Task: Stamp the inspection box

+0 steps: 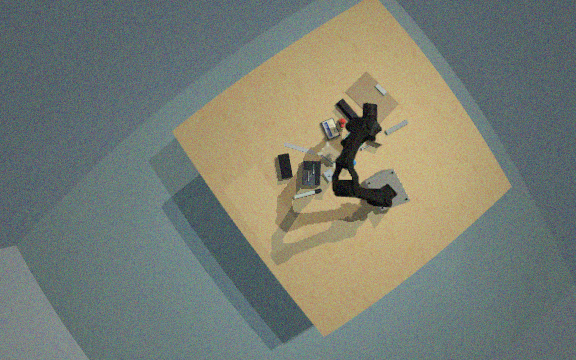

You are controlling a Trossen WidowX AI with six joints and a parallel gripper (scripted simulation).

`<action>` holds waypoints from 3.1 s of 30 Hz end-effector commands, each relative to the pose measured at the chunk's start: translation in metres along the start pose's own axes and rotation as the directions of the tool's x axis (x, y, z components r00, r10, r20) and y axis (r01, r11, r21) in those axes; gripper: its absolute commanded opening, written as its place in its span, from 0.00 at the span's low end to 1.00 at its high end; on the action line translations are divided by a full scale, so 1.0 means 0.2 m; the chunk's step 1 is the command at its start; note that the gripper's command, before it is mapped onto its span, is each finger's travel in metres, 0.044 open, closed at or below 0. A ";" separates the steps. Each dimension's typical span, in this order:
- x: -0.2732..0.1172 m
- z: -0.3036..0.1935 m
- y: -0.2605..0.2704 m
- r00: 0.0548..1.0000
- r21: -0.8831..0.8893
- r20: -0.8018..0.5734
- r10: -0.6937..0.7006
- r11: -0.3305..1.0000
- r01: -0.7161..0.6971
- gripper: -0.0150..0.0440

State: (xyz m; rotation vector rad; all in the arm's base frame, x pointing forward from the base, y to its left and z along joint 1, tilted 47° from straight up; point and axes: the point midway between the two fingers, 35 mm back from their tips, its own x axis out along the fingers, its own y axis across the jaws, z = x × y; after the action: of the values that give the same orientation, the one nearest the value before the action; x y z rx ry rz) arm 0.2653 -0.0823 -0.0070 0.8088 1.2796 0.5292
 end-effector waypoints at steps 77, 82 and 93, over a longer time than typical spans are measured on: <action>-0.15 -0.04 0.66 0.995 0.975 0.079 -0.060 0.213 -0.065 0.25; -0.14 -0.04 0.66 0.995 0.977 0.080 -0.061 0.201 -0.066 0.25; -0.11 -0.03 0.65 0.995 0.977 0.080 -0.062 0.201 -0.066 0.25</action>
State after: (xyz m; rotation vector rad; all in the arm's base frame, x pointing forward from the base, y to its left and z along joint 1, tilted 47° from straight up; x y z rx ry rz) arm 0.2649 -0.0170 0.1092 1.9004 1.4519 -0.5114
